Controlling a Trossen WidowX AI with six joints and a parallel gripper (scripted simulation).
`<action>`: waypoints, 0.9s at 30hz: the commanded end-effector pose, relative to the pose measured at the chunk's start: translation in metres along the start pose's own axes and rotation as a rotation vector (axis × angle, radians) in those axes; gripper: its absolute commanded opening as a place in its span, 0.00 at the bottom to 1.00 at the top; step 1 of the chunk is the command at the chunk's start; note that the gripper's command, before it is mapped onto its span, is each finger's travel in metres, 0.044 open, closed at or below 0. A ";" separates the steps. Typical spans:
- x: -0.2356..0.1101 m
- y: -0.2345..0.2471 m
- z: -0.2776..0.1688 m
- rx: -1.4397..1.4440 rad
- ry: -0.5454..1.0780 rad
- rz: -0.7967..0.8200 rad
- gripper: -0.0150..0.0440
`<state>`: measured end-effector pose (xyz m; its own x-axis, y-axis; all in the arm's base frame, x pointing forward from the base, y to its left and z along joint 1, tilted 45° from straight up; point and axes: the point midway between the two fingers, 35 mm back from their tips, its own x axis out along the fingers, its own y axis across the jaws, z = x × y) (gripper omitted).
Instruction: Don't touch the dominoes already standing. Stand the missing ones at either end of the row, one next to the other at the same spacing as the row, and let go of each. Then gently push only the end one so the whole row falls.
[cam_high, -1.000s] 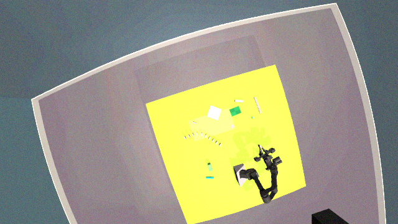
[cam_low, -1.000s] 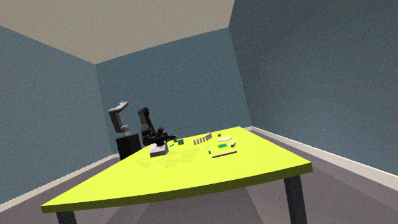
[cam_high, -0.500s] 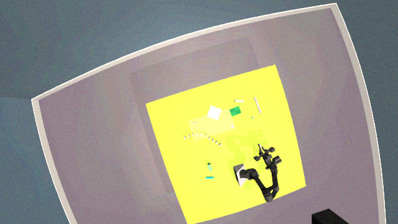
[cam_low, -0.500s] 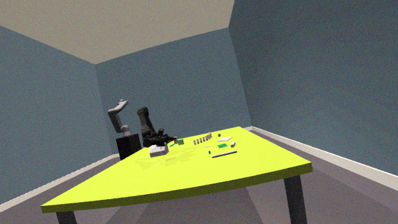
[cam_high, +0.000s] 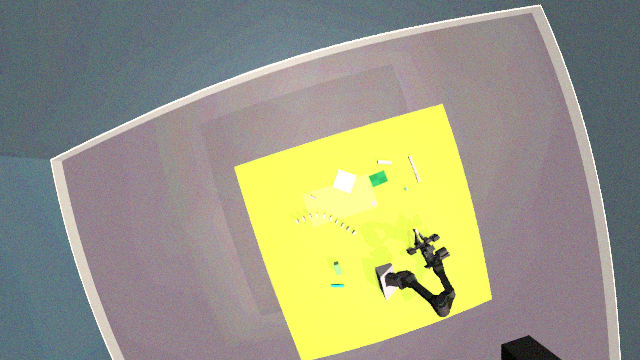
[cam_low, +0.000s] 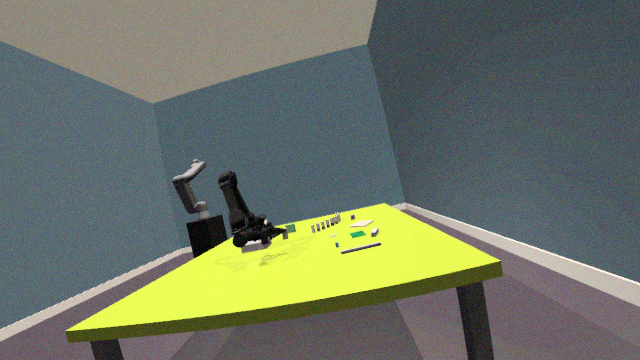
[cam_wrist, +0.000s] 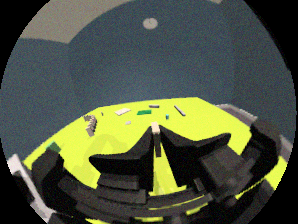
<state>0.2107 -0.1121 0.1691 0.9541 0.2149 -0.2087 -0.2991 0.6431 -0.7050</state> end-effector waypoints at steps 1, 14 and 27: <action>0.003 0.001 -0.012 0.002 -0.004 0.002 0.30; 0.008 0.005 -0.045 0.007 -0.003 0.002 0.30; 0.011 0.010 -0.063 0.010 -0.003 0.002 0.30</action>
<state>0.2191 -0.1488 0.1194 0.9537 0.2139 -0.2116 -0.3007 0.6514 -0.6966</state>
